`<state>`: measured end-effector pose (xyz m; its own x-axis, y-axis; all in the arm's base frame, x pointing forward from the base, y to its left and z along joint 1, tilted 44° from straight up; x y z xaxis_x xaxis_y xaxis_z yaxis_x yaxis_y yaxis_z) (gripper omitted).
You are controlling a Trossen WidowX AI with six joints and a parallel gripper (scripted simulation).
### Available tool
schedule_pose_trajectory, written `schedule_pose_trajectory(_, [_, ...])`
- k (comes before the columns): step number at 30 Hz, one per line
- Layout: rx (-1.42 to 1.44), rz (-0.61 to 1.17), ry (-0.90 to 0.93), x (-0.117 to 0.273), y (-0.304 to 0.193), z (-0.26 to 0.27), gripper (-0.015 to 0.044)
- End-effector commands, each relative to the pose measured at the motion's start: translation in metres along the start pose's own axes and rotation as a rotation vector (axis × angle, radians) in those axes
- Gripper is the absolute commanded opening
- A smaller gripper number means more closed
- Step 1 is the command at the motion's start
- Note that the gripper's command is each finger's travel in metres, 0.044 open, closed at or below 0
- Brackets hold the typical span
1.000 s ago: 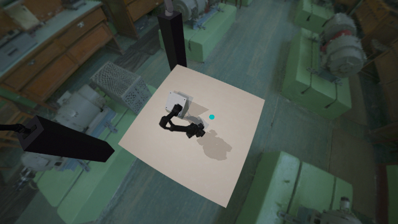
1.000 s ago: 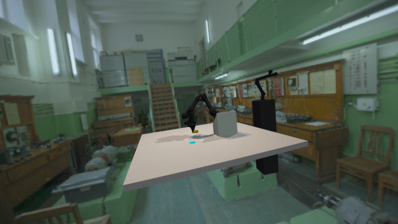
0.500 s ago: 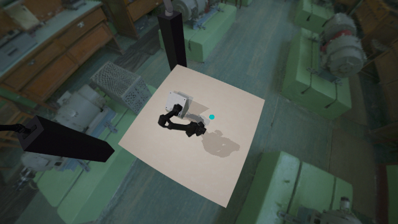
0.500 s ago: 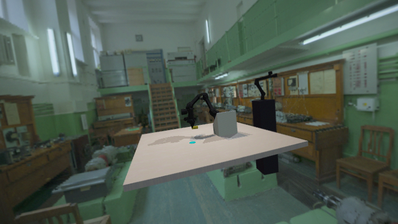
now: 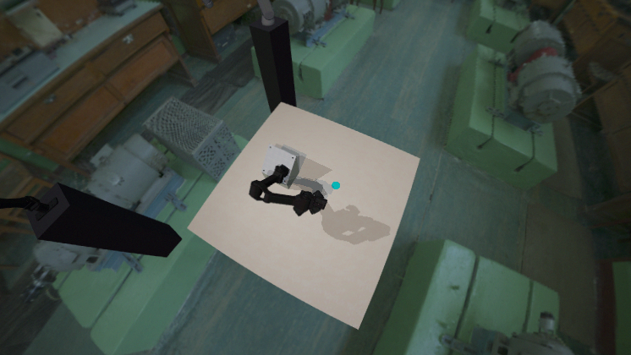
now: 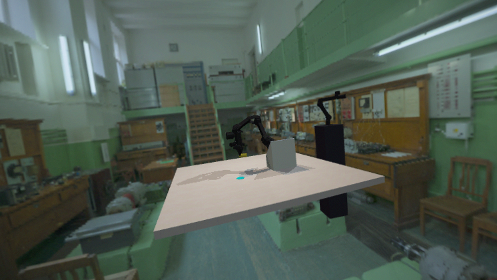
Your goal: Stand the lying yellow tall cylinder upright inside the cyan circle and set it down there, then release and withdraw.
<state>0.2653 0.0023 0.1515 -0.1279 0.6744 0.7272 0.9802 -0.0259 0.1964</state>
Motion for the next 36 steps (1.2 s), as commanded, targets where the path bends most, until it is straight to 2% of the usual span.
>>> schedule_pose_trajectory(1, [0.043, -0.009, 0.002, 0.004, 0.006, 0.005, 0.0105])
schedule_pose_trajectory(36, [0.675, -0.018, 0.032, 0.019, 0.034, 0.102, 0.0105])
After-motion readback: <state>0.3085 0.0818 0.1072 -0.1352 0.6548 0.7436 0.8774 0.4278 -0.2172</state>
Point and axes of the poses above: the point midway between the two fingers, 35 mm back from their tips, its own x axis back along the fingers, its own z axis across the jaws, y = z × x, the point moved 7 cm from there along x, back along the fingers, and after that the axes turned 10 degrees about x, right-handed, at the moved point
